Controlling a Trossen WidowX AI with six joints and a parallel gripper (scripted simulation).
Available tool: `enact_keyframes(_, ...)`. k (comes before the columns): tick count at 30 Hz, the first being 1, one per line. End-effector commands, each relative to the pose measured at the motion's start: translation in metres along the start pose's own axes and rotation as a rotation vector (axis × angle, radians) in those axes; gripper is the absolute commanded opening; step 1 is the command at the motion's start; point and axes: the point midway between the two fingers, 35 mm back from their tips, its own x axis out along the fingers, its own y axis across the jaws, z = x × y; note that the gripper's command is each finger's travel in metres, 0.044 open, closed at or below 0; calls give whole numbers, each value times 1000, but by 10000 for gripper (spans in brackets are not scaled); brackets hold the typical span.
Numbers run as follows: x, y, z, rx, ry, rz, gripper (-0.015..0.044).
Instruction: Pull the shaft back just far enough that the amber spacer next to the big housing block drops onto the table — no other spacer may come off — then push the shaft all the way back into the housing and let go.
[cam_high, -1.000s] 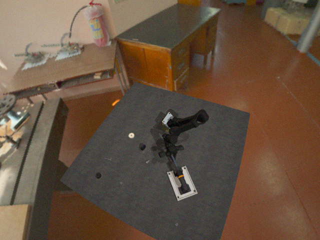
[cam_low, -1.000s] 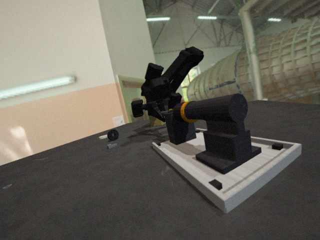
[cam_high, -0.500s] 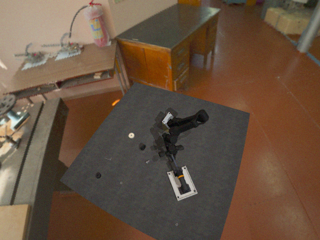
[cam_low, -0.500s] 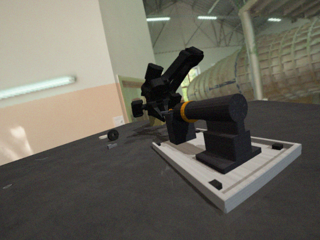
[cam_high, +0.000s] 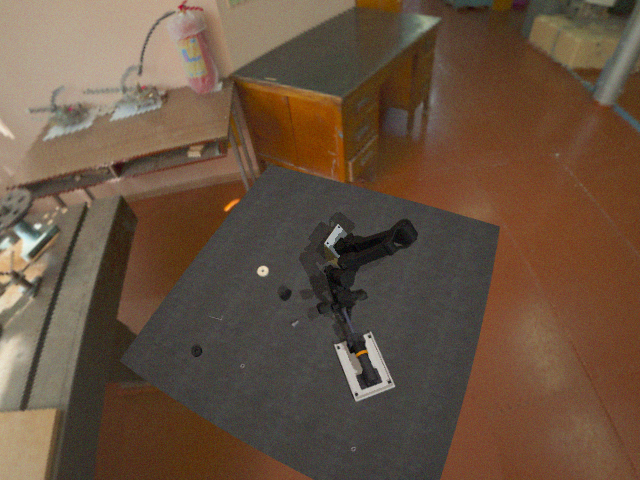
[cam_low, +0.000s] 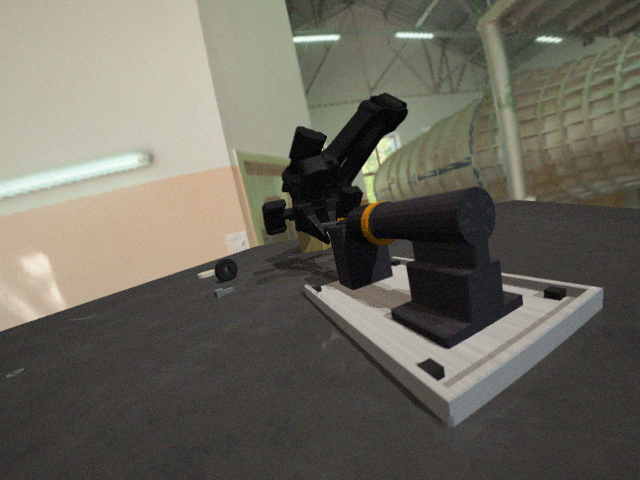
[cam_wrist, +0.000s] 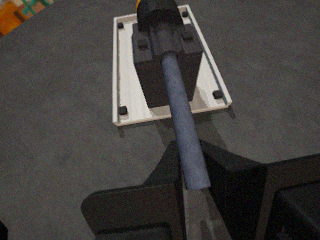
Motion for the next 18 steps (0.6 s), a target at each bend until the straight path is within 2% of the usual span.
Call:
enact_keyframes(1,-1,0,-1,-3,0,3,0)
enact_keyframes(18,-2,0,-2,-3,0,3,0)
